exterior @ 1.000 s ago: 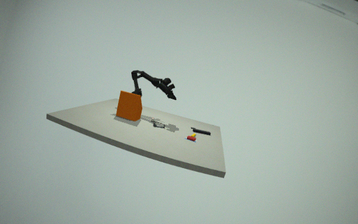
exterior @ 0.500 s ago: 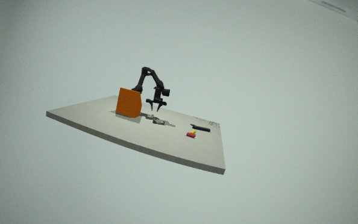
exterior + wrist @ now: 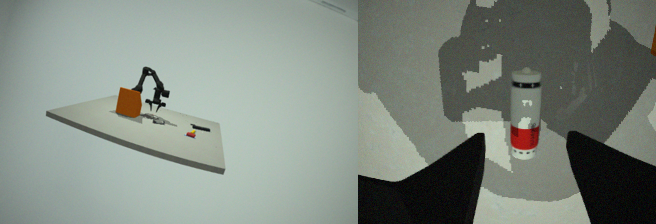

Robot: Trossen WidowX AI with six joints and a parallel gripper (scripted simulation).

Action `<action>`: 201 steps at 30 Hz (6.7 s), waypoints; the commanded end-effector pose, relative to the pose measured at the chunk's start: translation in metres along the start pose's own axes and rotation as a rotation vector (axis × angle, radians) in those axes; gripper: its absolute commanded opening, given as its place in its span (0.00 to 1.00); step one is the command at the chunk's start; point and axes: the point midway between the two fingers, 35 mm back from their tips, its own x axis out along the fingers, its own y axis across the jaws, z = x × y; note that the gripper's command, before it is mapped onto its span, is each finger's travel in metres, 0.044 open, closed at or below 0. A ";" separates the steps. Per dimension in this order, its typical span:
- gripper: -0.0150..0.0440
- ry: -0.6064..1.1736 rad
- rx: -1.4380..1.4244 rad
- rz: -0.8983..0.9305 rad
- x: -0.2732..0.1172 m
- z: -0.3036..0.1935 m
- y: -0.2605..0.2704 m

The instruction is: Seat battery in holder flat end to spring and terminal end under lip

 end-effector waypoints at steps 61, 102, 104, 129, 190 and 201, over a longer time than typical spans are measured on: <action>0.36 -0.014 0.363 -0.001 -0.017 0.038 0.028; 0.36 -0.225 1.328 -0.158 0.007 0.184 0.054; 0.36 -0.228 1.327 -0.160 0.007 0.184 0.054; 0.36 -0.382 1.312 -0.295 0.020 0.183 0.061; 0.36 -0.357 1.319 -0.294 0.031 0.181 0.081; 0.36 -0.300 1.329 -0.250 0.033 0.183 0.079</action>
